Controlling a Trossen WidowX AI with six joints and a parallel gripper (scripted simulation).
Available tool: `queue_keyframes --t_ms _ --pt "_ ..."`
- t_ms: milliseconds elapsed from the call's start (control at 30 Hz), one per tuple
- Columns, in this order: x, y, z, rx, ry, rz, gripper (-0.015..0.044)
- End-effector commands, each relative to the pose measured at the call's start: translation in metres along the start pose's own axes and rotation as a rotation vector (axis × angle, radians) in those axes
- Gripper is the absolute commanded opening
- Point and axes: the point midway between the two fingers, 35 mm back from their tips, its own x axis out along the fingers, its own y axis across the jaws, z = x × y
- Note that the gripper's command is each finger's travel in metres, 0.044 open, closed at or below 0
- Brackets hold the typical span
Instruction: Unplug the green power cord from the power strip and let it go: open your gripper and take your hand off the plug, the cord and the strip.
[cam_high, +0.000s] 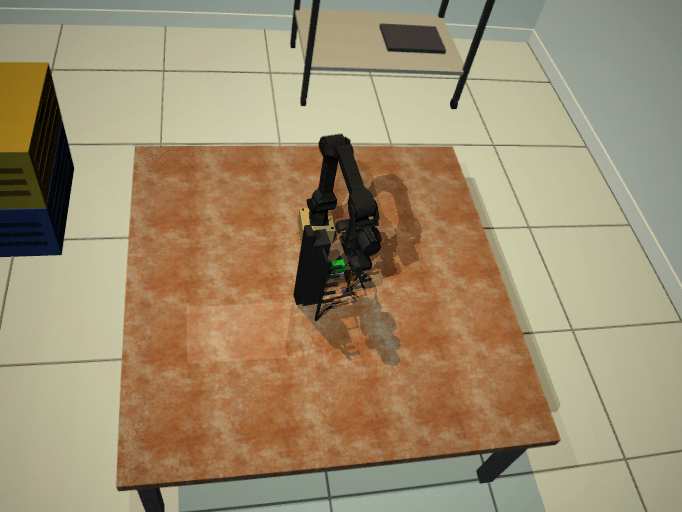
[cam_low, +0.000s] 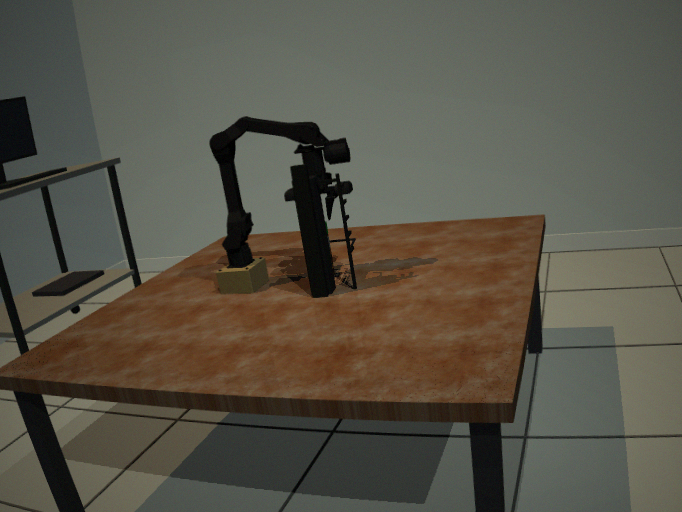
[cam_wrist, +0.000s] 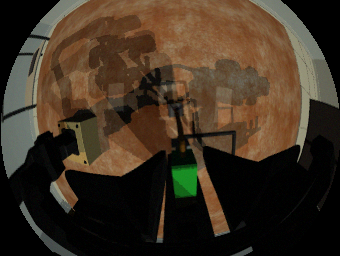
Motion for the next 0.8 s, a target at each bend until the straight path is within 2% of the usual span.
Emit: queue_keyframes --t_ms 0,767 --pt "0.001 0.000 -0.008 -0.003 0.007 0.004 0.0160" --pt "0.011 0.001 -0.025 -0.003 0.009 0.004 0.0160"
